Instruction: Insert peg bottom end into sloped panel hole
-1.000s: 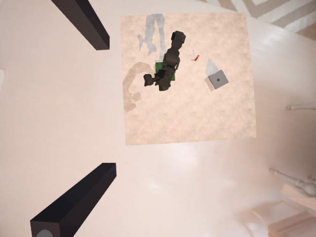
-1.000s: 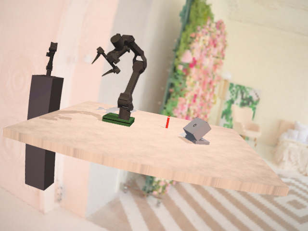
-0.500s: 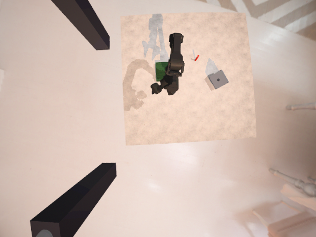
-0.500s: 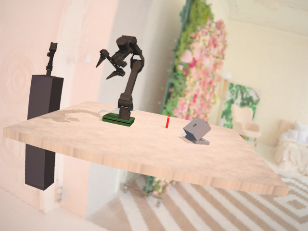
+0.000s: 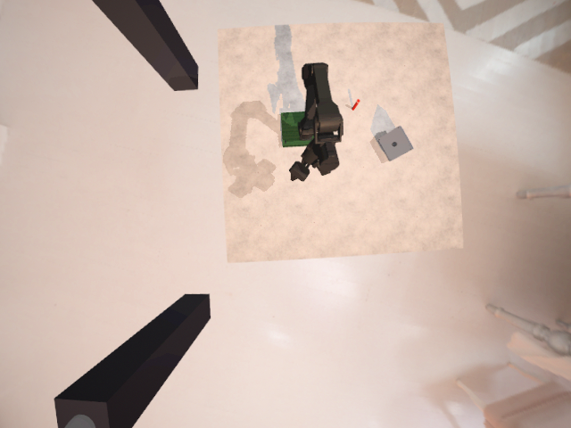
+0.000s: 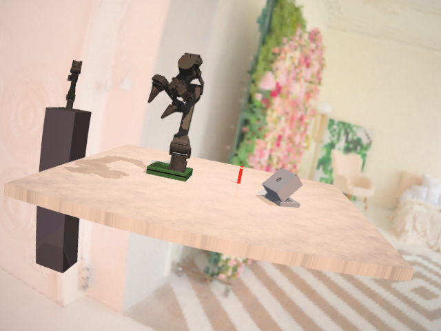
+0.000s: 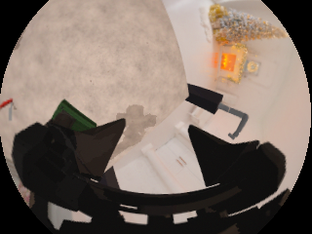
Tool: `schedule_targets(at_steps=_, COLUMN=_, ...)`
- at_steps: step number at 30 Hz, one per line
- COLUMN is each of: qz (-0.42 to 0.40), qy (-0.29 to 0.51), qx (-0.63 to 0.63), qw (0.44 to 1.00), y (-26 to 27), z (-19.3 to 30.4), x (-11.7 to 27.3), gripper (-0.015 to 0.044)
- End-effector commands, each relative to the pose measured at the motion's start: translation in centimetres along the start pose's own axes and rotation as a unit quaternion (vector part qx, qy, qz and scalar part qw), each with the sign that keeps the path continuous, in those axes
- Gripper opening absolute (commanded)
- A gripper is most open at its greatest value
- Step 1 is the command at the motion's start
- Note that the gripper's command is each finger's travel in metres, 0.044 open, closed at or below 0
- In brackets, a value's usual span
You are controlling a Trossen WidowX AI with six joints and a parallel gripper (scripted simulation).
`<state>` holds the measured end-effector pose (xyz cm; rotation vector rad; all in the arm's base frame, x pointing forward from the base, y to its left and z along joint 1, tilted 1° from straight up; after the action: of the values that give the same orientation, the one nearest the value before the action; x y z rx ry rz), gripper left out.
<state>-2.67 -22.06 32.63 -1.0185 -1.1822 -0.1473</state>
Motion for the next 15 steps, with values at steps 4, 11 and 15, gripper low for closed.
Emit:
schedule_targets(at_steps=4, qz=-0.015, qy=-0.028, qx=0.069, qw=0.997, y=1.3, z=-2.1, x=0.0, gripper=0.0440)
schedule_targets(at_steps=11, qz=-0.016, qy=-0.055, qx=0.124, qw=0.991, y=2.6, z=-3.8, x=0.6, gripper=0.0440)
schedule_targets(at_steps=15, qz=-0.017, qy=-0.070, qx=0.157, qw=0.985, y=3.4, z=-4.7, x=0.9, gripper=0.0440)
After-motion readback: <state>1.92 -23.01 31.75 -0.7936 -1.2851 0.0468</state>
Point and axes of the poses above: the point midway between the two fingers, 35 mm back from their tips, its own x axis back along the fingers, its own y axis across the jaws, z = x × y, the point moved 6 cm from there along x, back along the fingers, and after that the axes turned 10 degrees about -x, right-handed, at the moved point
